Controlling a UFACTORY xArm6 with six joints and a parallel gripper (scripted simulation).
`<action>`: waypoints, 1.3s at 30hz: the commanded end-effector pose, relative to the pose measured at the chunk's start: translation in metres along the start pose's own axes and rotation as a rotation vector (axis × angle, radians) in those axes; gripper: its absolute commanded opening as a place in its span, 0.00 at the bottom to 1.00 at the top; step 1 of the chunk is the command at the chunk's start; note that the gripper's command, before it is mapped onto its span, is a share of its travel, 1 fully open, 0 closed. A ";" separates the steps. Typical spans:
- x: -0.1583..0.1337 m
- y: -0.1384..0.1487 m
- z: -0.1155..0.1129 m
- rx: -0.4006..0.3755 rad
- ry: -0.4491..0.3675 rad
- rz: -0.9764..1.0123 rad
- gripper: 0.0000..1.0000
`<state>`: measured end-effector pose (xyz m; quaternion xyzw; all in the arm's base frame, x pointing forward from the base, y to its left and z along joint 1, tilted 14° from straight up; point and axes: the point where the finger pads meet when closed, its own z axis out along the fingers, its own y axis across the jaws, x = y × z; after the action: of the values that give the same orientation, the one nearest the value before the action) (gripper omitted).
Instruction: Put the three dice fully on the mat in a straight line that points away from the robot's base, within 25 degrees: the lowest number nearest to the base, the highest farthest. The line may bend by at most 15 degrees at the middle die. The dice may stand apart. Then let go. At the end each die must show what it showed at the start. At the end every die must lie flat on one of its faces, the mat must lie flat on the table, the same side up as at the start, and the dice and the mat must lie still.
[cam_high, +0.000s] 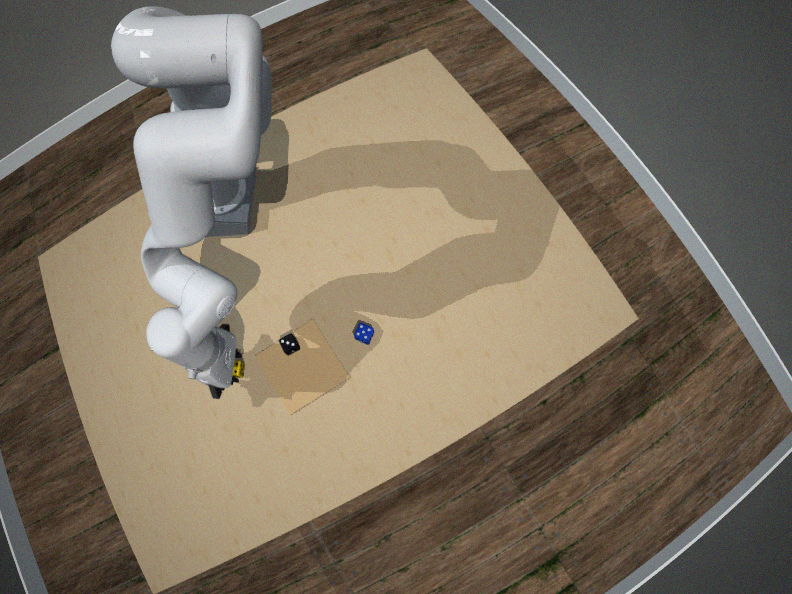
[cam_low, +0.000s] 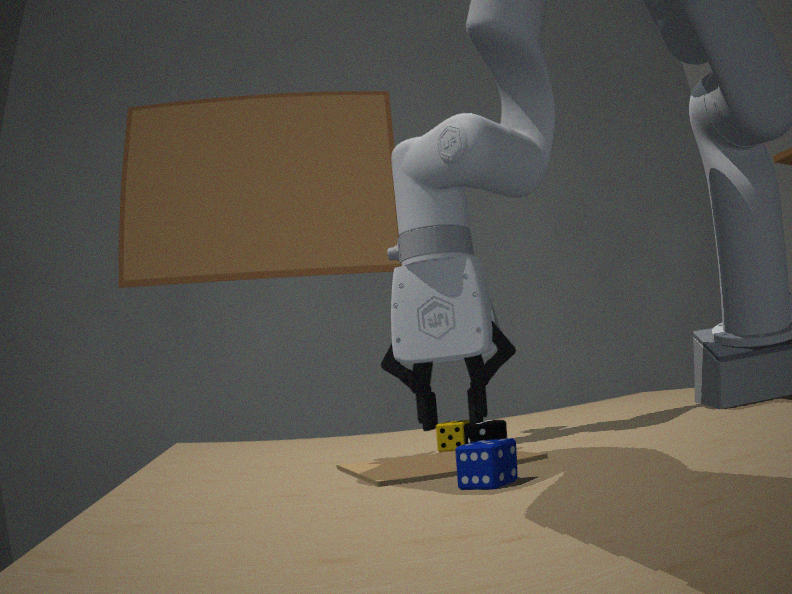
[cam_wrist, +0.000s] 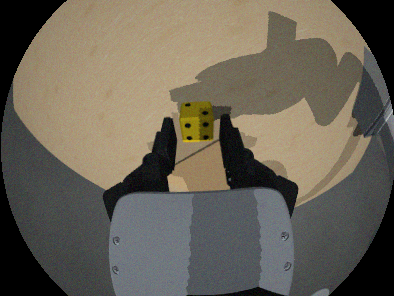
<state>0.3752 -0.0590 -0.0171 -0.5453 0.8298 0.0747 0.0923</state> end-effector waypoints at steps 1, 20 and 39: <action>0.000 -0.001 0.009 0.004 -0.001 0.000 0.47; 0.000 -0.002 0.021 0.004 -0.001 0.000 0.47; 0.000 -0.002 0.021 0.004 -0.001 0.000 0.47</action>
<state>0.3770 -0.0541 -0.0382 -0.5454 0.8297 0.0748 0.0927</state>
